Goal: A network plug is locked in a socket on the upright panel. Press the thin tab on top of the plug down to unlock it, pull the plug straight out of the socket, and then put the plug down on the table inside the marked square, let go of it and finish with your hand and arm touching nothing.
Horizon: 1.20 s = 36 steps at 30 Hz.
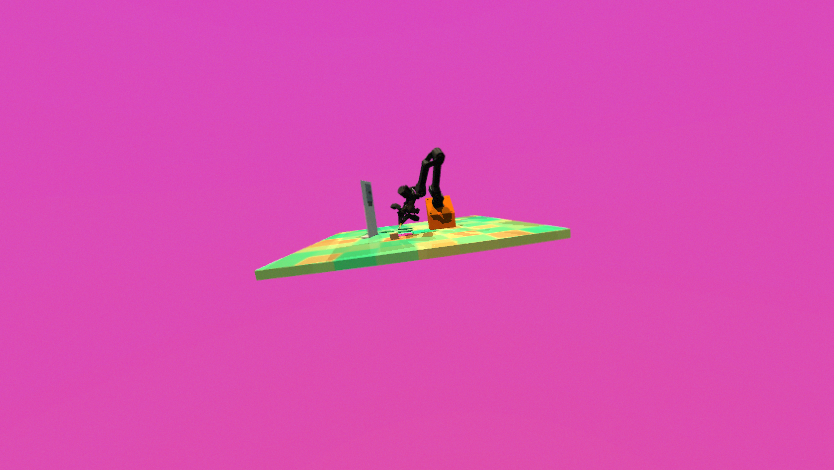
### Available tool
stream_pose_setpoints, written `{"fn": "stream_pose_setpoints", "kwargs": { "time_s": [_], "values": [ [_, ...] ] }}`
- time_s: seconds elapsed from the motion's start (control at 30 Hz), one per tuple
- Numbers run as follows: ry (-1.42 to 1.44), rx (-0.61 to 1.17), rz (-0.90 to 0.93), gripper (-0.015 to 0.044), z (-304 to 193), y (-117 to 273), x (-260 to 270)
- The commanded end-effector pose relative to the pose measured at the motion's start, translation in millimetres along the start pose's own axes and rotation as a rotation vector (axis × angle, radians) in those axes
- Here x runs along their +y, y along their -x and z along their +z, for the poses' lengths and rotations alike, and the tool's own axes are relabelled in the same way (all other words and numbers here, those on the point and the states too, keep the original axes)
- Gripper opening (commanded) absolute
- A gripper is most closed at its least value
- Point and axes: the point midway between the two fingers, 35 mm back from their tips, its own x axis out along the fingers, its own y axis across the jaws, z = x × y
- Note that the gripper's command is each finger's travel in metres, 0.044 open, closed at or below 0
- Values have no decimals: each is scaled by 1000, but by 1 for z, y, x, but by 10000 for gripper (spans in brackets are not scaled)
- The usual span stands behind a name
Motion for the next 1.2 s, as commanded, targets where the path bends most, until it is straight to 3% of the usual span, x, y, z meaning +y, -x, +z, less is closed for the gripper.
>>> {"fn": "stream_pose_setpoints", "kwargs": {
  "time_s": [0.0, 1.17],
  "values": [
    [-5, 5, 0, 0, -1, -2, 2],
    [-6, 4, 0, 0, 0, -19, 15]
  ]
}}
